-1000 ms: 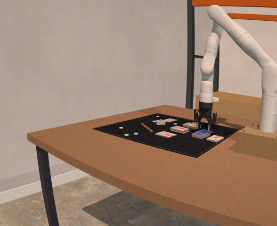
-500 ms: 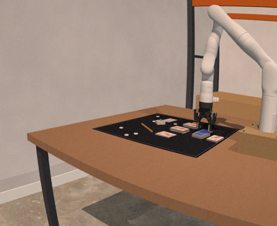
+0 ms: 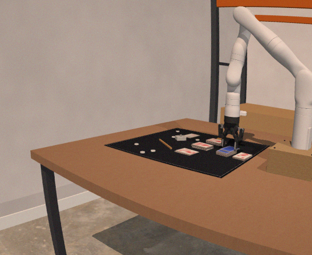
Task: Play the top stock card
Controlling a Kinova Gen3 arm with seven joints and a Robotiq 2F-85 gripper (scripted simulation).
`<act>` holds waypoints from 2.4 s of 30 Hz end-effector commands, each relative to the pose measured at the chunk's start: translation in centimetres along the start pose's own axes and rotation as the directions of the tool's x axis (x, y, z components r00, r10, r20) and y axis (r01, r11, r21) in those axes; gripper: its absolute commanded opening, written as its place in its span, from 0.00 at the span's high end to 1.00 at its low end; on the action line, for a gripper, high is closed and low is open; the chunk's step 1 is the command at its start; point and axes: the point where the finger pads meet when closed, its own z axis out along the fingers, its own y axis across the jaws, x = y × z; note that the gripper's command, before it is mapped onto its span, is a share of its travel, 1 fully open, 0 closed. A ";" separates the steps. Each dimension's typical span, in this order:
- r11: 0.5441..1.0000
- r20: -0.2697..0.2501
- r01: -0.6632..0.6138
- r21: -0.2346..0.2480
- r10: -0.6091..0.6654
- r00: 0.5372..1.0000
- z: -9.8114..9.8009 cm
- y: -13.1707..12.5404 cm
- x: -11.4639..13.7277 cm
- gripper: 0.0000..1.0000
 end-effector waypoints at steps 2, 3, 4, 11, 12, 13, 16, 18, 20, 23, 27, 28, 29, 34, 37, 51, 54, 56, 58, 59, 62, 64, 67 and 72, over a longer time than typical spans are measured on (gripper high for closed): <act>1.000 0.000 0.000 0.001 0.000 1.000 0.0 0.0 0.0 0.28; 1.000 0.000 0.000 0.001 0.000 1.000 0.0 0.0 0.0 0.28; 1.000 0.000 0.000 0.001 0.000 1.000 0.0 0.0 0.0 0.28; 1.000 0.000 0.000 0.001 0.000 1.000 0.0 0.0 0.0 0.28; 1.000 0.000 0.000 0.001 0.000 1.000 0.0 0.0 0.0 0.28; 1.000 0.000 0.000 0.001 0.000 1.000 0.0 0.0 0.0 0.28; 1.000 0.000 0.000 0.001 0.000 1.000 0.1 0.0 0.0 0.28; 1.000 0.000 0.000 0.001 0.000 1.000 0.2 0.0 0.0 0.28; 1.000 0.000 0.000 0.001 0.000 1.000 0.4 0.0 0.0 0.28; 1.000 0.000 0.000 0.001 0.000 1.000 0.5 0.0 0.0 0.28; 1.000 0.000 0.000 0.001 0.000 1.000 0.5 0.0 0.0 0.28; 1.000 0.000 0.000 0.001 0.000 1.000 0.5 0.0 0.0 0.28; 1.000 0.000 0.000 0.001 0.000 1.000 0.5 0.0 0.0 0.28; 1.000 0.000 0.000 0.001 0.000 1.000 0.5 0.0 0.0 0.28; 1.000 0.000 0.000 0.001 0.000 1.000 0.5 0.0 0.0 0.28; 1.000 0.000 0.000 0.001 0.000 1.000 0.5 0.0 0.0 0.15; 1.000 0.000 0.000 0.001 0.000 1.000 0.5 0.0 0.0 0.15; 1.000 0.000 0.000 0.001 0.000 1.000 0.5 0.0 0.0 0.15; 1.000 0.000 0.000 0.001 0.000 1.000 0.5 0.0 0.0 0.15; 1.000 0.000 0.000 0.001 0.000 1.000 0.5 0.0 0.0 0.15; 1.000 0.000 0.000 0.001 0.000 1.000 0.5 0.0 0.0 0.15; 1.000 0.000 0.000 0.001 0.000 1.000 0.5 0.0 0.0 0.15; 1.000 0.000 0.000 0.001 0.000 1.000 0.5 0.0 0.0 0.15; 1.000 0.000 0.000 0.001 0.000 1.000 0.5 0.0 0.0 0.15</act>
